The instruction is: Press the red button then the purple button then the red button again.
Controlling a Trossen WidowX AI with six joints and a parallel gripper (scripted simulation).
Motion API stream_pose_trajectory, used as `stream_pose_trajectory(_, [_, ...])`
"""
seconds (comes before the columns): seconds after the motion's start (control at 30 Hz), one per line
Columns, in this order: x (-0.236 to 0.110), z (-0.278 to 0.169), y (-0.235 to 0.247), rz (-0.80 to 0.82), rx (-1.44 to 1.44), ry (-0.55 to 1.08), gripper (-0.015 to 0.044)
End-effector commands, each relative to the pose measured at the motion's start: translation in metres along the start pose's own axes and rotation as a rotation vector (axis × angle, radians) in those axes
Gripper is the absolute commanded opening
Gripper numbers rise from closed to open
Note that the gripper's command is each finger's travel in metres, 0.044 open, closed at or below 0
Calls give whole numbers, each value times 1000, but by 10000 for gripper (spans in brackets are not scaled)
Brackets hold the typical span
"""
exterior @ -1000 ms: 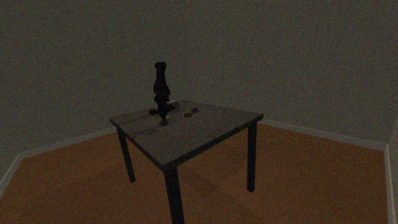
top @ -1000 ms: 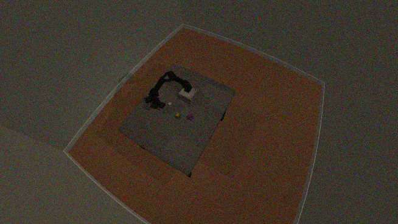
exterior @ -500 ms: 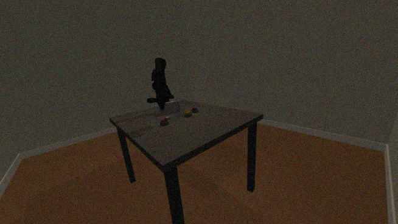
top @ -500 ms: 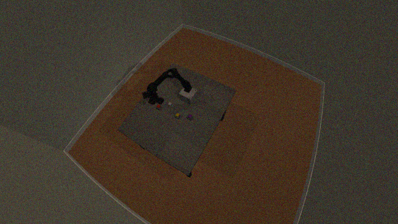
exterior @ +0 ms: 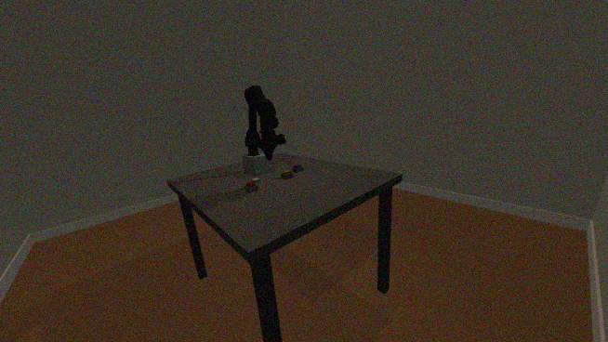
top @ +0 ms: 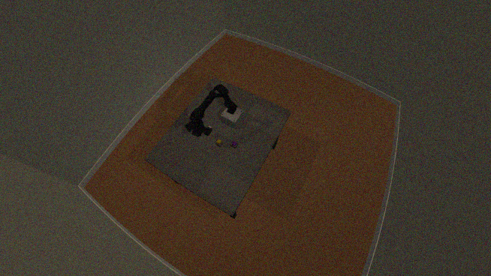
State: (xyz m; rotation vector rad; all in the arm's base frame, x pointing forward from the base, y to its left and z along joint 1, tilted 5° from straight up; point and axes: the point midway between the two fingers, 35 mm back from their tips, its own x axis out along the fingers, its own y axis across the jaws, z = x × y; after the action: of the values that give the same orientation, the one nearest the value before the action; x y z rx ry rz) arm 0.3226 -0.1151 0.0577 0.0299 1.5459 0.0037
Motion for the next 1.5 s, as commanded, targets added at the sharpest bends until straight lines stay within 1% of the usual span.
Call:
stream_pose_trajectory(0.0, [1, 0, 59, 8, 8, 7, 20])
stream_pose_trajectory(0.23, [-2, -18, 156, 33, 32, 3, 20])
stream_pose_trajectory(0.43, [-3, -55, 228, 57, 52, 12, 20])
stream_pose_trajectory(0.53, [-4, -73, 250, 65, 60, 18, 20])
stream_pose_trajectory(0.77, [0, -79, 258, 68, 62, 21, 20])
stream_pose_trajectory(0.8, [10, -78, 259, 68, 62, 21, 20])
stream_pose_trajectory(0.87, [45, -79, 261, 68, 62, 21, 20])
stream_pose_trajectory(0.93, [58, -81, 261, 68, 62, 22, 20])
stream_pose_trajectory(1.13, [59, -81, 262, 68, 62, 22, 20])
stream_pose_trajectory(1.47, [75, -81, 263, 68, 62, 22, 20])
